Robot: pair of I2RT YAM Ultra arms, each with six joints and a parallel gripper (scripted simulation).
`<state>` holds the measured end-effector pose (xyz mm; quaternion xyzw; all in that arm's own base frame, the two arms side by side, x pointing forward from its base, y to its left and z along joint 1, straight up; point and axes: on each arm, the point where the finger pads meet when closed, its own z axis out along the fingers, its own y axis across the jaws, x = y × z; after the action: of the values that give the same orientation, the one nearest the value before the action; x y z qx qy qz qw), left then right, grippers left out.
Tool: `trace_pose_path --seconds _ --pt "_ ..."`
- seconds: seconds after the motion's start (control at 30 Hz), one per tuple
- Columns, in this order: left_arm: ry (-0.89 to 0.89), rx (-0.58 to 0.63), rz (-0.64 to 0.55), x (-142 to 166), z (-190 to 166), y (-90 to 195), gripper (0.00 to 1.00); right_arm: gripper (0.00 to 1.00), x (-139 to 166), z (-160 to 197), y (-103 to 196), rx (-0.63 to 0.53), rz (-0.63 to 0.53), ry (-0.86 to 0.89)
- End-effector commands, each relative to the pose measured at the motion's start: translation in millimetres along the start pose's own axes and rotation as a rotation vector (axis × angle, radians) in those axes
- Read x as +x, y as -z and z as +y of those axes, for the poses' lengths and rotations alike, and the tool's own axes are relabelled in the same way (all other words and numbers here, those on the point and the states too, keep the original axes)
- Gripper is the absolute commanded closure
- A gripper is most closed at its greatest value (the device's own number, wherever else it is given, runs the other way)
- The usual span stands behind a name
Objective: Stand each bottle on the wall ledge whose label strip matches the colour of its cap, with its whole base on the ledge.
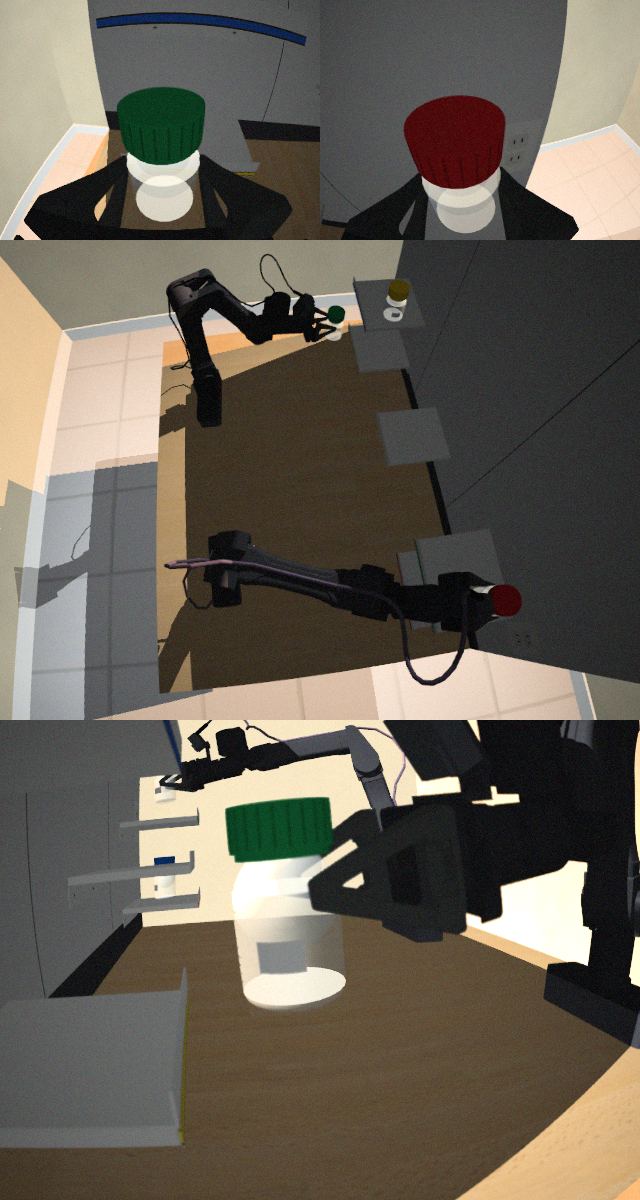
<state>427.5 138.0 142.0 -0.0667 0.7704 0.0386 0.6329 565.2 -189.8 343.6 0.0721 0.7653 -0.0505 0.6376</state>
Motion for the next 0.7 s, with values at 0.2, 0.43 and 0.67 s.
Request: trace_pose_path --seconds 0.2,0.43,0.67 --pt "-0.029 0.006 -0.091 -27.4 0.1 11.9 0.50 0.48 -65.2 -7.5 52.4 0.026 -0.167 0.033" --pt "-0.040 0.008 -0.125 -38.4 -0.4 14.5 0.50 0.48 -59.3 -7.0 83.7 0.029 -0.173 0.041" --pt "-0.039 0.007 -0.124 -37.7 -0.3 14.9 0.50 0.48 -51.4 -6.2 106.5 0.028 -0.169 0.041"
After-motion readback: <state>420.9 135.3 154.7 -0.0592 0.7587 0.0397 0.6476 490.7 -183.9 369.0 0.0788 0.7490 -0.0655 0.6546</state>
